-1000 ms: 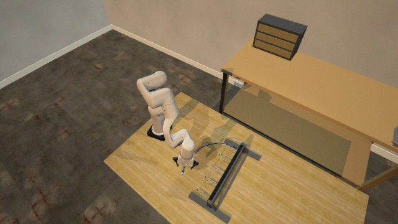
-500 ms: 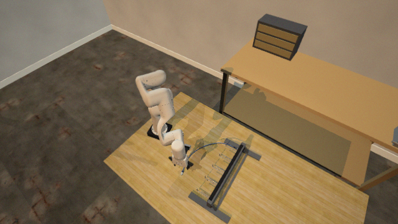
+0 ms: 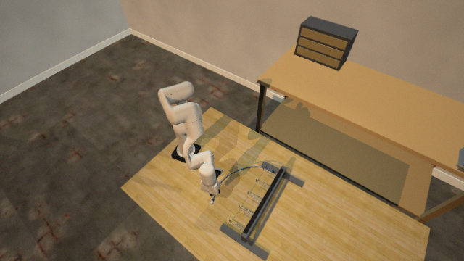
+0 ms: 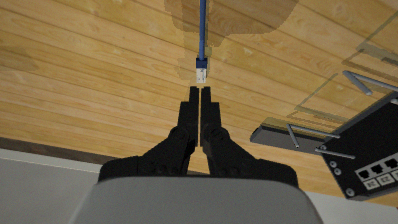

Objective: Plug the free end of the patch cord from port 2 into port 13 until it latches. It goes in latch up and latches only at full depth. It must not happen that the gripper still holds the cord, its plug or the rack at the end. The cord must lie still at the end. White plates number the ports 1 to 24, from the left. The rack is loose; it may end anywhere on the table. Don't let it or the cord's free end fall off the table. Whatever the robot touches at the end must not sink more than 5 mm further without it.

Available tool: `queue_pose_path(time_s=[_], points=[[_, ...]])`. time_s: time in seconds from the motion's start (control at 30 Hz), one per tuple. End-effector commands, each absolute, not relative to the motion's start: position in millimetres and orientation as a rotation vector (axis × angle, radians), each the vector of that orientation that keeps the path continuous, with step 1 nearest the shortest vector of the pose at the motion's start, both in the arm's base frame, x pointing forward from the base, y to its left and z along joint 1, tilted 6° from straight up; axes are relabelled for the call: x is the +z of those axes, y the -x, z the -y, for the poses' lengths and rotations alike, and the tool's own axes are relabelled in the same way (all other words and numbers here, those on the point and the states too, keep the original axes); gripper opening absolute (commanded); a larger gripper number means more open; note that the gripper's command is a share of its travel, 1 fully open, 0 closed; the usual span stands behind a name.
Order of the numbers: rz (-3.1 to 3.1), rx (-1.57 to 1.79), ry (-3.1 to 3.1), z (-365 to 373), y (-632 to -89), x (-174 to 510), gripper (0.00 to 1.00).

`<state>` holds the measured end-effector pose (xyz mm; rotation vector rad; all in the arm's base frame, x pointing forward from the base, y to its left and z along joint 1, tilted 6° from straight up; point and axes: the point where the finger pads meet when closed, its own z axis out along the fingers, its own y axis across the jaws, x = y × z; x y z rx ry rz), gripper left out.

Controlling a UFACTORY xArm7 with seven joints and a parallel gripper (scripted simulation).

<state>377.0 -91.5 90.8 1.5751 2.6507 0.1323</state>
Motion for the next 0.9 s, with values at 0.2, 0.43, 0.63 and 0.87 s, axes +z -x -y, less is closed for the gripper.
queue_pose_path(time_s=[0.2, 0.43, 0.63, 0.87], points=[[-2.647, 0.133, -1.573, 92.0, -378.3, 92.1, 0.0], [-2.647, 0.133, -1.573, 92.0, -378.3, 92.1, 0.0], [-2.647, 0.133, -1.573, 92.0, -378.3, 92.1, 0.0], [-2.642, 0.14, -1.578, 90.9, -379.3, 92.8, 0.0]])
